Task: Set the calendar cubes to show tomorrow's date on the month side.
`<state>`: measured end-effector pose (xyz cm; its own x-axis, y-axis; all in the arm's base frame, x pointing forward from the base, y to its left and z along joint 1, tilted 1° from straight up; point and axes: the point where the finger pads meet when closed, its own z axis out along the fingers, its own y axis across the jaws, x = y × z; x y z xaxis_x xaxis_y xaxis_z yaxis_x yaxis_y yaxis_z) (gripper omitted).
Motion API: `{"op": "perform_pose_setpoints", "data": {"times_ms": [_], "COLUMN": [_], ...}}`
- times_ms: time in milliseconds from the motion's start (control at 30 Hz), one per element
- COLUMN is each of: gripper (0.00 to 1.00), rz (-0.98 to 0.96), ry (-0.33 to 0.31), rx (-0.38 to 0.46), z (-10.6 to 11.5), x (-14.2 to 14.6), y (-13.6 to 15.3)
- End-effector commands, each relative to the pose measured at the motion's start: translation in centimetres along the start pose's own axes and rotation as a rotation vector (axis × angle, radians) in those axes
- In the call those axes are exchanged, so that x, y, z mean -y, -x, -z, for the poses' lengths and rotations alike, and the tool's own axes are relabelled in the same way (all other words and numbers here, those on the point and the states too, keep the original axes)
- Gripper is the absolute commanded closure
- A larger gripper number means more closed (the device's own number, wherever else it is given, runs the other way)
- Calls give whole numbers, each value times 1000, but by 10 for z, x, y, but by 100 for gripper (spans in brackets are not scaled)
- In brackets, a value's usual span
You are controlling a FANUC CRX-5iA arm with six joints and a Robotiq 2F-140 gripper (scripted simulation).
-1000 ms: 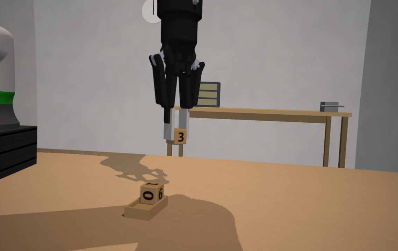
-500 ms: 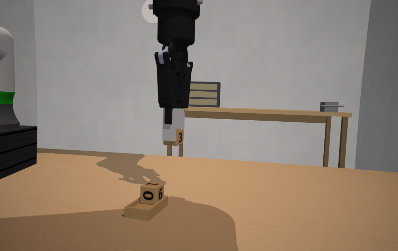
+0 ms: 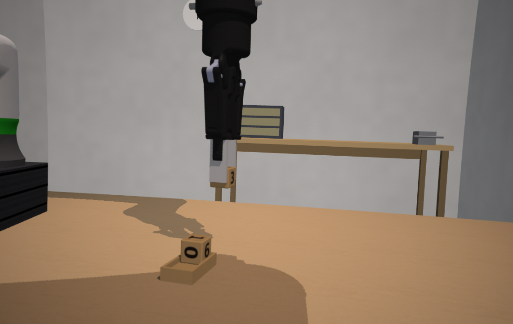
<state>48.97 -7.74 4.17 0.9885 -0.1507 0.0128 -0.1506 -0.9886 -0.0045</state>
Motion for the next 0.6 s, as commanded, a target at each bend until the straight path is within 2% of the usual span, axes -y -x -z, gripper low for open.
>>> {"op": "perform_pose_setpoints", "data": {"times_ms": [0, 267, 567], "gripper": [75, 75, 75], "rz": [0, 0, 0], "ry": [0, 0, 0], "rx": [0, 0, 0], "z": [0, -10, -48], "x": [0, 0, 0], "y": [0, 0, 0]}}
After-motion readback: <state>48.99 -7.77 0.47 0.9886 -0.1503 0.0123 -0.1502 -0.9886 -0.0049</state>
